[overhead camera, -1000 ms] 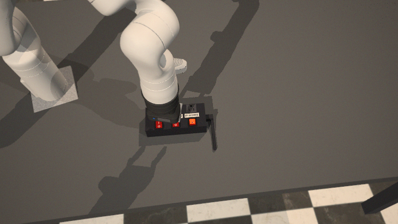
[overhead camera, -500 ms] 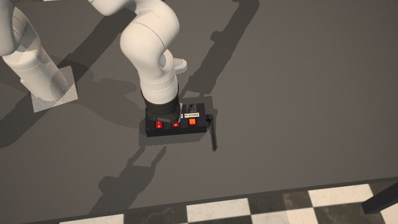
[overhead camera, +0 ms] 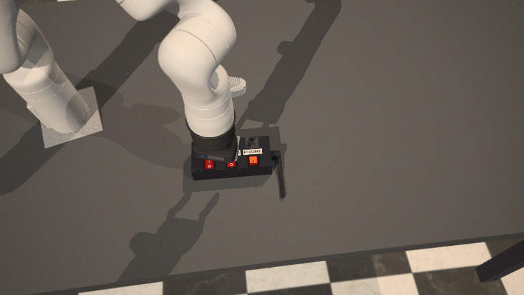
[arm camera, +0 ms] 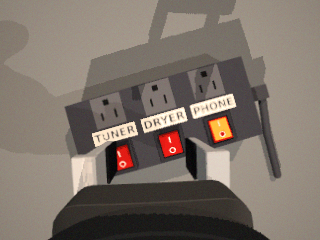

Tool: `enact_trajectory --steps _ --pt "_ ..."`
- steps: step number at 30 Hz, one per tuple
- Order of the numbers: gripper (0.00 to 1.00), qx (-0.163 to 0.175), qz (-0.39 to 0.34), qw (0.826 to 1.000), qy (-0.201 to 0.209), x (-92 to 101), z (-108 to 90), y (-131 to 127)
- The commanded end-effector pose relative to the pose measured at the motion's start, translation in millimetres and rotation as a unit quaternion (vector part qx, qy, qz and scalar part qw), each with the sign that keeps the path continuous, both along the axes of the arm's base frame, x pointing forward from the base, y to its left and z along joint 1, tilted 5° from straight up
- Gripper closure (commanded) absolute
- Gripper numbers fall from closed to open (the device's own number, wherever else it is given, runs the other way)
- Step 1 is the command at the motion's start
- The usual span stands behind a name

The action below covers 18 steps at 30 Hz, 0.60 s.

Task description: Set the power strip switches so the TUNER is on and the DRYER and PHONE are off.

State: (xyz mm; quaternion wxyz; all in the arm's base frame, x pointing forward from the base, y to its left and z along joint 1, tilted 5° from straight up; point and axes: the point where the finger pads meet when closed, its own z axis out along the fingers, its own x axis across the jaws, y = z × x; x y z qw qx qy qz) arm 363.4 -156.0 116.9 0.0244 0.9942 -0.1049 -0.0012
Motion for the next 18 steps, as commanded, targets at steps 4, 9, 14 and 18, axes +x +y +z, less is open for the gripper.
enact_trajectory --steps 4,9,14,18 --pt "0.00 0.000 0.000 1.000 -0.001 0.4 0.6 -0.1" --pt "0.00 0.000 0.000 1.000 -0.001 0.4 0.6 -0.1" --pt "0.00 0.000 0.000 1.000 -0.001 0.4 0.6 -0.1" --pt "0.00 -0.001 0.005 1.000 -0.001 1.6 3.3 0.1"
